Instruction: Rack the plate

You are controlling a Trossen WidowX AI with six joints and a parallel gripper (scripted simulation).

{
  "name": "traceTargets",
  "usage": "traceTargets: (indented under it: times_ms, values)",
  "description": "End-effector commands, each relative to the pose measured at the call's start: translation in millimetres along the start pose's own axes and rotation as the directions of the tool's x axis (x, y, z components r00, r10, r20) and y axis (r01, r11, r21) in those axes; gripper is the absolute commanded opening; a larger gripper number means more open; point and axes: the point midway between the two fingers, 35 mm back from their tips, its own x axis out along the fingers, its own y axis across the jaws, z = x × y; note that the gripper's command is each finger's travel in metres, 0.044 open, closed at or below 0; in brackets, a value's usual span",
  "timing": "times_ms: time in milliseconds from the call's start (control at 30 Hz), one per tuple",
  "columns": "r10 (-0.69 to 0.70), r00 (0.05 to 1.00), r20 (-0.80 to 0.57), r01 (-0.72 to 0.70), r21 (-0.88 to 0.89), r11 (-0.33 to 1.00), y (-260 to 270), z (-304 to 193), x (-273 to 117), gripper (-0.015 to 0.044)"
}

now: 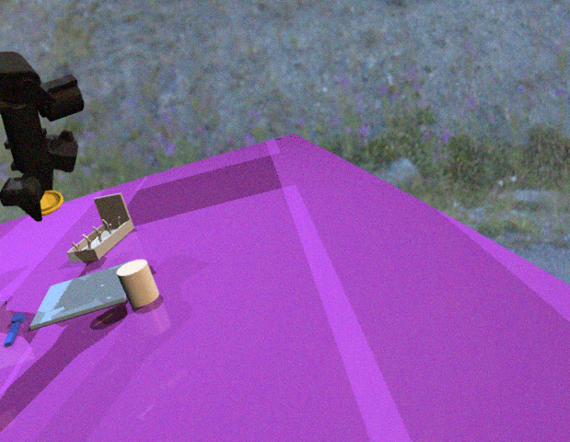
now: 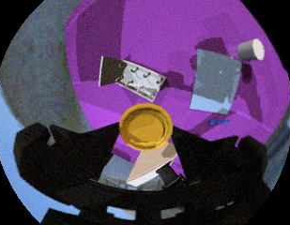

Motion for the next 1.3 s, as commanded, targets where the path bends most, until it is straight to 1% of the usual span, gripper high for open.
traceTargets:
  times_ms: [0,333,733,1000,1267]
  values:
    - [0.078,0.996,-0.034,-0.080,-0.082,0.993,-1.4,-0.7,10.1,0.0000]
    - [0.247,0.966,-0.074,-0.257,-0.245,0.935,-4.2,1.9,28.6,0.0000]
    - [0.442,0.894,-0.071,-0.426,-0.437,0.792,-7.8,5.8,45.4,0.0000]
    - [0.559,0.828,-0.039,-0.480,-0.564,0.672,-11.1,8.7,53.6,0.0000]
    - [0.661,0.751,0.014,-0.472,-0.688,0.551,-15.7,11.8,59.6,0.0000]
